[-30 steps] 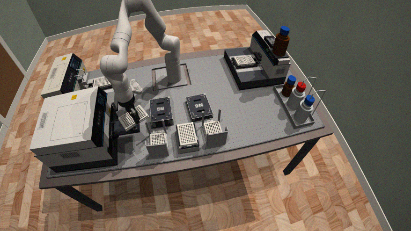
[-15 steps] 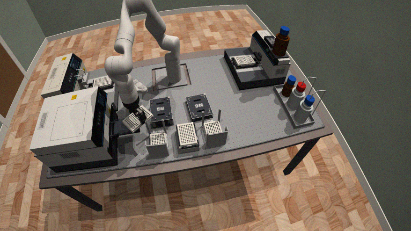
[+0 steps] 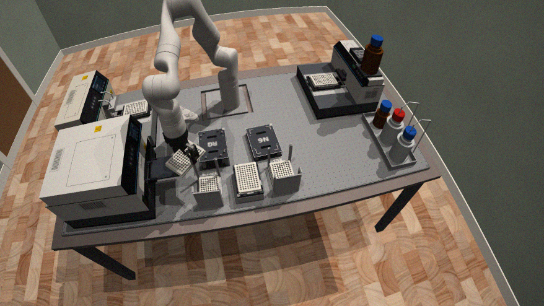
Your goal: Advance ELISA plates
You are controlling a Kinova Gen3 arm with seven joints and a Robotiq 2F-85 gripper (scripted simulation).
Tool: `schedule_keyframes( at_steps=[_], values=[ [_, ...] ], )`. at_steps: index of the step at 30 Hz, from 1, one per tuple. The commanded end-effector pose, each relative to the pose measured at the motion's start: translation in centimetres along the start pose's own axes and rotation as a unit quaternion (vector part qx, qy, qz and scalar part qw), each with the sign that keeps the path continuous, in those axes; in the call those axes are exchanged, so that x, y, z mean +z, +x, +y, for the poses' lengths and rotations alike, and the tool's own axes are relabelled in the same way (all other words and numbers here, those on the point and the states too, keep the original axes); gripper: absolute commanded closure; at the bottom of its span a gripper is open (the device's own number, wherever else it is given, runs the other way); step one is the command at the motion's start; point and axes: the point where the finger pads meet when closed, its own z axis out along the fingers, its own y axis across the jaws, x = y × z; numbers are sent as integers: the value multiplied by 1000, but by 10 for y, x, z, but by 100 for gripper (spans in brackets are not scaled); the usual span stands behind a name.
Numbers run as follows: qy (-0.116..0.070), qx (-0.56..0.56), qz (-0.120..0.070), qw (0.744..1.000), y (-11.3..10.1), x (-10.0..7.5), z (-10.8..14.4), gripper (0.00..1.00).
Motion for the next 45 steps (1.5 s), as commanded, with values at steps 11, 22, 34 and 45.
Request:
schedule_keyframes(
  at_steps=[11,22,34,45],
  values=[
    [2,-81,-2,997,2,-2,10,6],
    [3,-136,-1,991,10,-1,36,6],
    [2,-191,-2,982,9,-2,34,6],
    [3,-256,-1,967,17,-1,59,6]
  ],
)
